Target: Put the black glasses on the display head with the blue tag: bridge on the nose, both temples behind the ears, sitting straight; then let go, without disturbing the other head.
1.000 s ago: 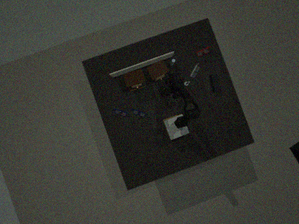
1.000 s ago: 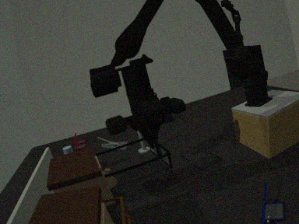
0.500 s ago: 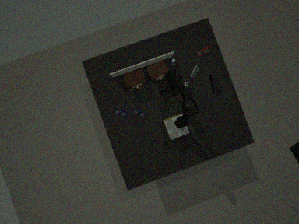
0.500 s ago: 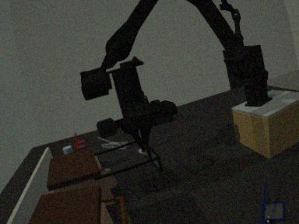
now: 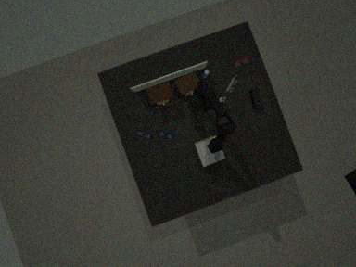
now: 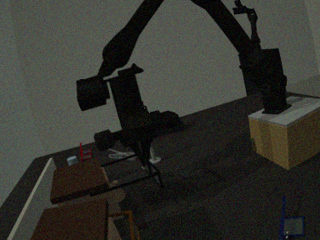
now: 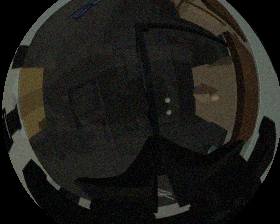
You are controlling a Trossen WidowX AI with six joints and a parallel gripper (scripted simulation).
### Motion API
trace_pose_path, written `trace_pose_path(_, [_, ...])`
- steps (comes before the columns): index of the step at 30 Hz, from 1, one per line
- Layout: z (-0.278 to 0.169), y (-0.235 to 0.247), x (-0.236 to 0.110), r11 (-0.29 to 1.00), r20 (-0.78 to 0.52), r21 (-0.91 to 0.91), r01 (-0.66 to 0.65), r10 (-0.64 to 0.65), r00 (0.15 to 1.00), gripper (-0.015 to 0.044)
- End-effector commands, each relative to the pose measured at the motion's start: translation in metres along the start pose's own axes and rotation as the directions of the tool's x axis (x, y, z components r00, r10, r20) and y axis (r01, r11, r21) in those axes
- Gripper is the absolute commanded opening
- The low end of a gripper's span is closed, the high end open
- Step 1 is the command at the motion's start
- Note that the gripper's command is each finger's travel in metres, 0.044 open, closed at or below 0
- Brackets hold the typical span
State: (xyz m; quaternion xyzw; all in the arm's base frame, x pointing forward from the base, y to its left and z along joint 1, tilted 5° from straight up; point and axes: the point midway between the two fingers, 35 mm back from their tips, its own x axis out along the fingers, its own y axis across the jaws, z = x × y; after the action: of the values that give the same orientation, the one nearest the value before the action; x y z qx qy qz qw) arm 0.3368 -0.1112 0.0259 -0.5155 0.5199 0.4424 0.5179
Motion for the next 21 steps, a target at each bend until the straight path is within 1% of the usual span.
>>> trace_pose_path(1, [0.000,-0.006,0.001,1.000,-0.004,0.004,-0.005,0.005,1.000,0.0000])
trace_pose_path(21, [-0.001,-0.037,0.001,1.000,-0.004,0.004,-0.003,0.003,1.000,0.0000])
